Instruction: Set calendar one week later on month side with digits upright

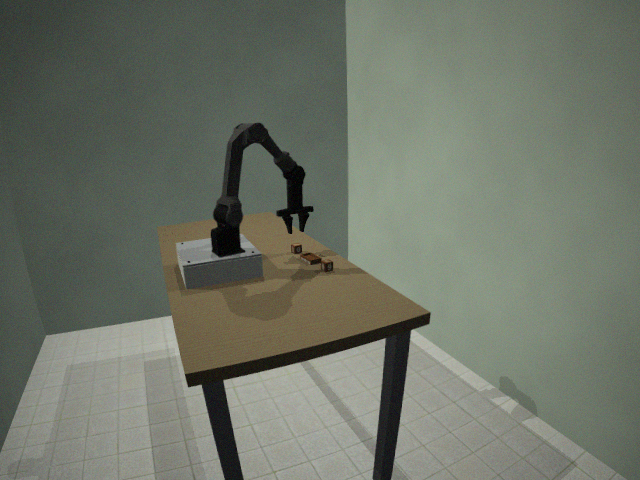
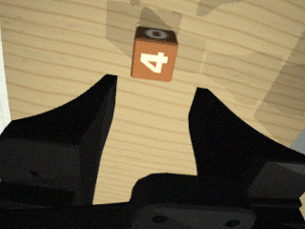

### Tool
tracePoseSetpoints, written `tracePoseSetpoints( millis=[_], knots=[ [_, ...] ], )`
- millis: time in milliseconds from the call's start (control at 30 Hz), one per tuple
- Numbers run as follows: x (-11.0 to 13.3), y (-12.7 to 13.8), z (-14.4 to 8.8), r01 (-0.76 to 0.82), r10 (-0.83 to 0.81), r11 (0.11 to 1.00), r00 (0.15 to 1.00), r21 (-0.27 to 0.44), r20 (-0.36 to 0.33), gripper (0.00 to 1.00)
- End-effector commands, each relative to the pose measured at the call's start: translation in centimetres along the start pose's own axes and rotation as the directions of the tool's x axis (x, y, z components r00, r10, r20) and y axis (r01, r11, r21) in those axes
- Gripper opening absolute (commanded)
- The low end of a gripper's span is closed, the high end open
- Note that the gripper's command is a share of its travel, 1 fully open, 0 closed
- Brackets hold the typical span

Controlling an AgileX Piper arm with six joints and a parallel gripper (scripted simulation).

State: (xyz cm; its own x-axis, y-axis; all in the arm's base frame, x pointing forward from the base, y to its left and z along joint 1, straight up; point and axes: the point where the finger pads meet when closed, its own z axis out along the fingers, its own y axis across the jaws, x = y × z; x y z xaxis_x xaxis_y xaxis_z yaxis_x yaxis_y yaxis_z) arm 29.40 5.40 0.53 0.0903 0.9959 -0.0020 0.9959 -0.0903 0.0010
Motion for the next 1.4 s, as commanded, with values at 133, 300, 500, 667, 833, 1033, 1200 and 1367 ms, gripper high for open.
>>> tracePoseSetpoints(
  millis=[133,300,500,667,833,1033,1200,1367],
  knots=[
    [0.0,0.0,0.9,0.000,0.000,1.000,1.000,0.002,0.001,0.62],
    [0.0,0.0,1.7,0.000,0.000,1.000,1.000,0.002,0.001,0.62],
    [0.0,0.0,2.3,0.000,0.000,1.000,1.000,0.002,0.001,0.62],
    [0.1,0.0,3.0,0.000,0.000,1.000,1.000,0.001,0.001,0.62],
    [0.1,0.0,3.6,0.000,0.000,1.000,1.000,0.001,0.001,0.62],
    [0.1,0.0,3.9,0.000,0.000,1.000,1.000,0.001,0.001,0.62],
    [0.1,0.0,4.1,0.000,0.000,1.000,1.000,0.000,0.001,0.62],
    [0.1,0.0,4.1,0.000,0.000,1.000,1.000,0.000,0.001,0.62]
  ],
)
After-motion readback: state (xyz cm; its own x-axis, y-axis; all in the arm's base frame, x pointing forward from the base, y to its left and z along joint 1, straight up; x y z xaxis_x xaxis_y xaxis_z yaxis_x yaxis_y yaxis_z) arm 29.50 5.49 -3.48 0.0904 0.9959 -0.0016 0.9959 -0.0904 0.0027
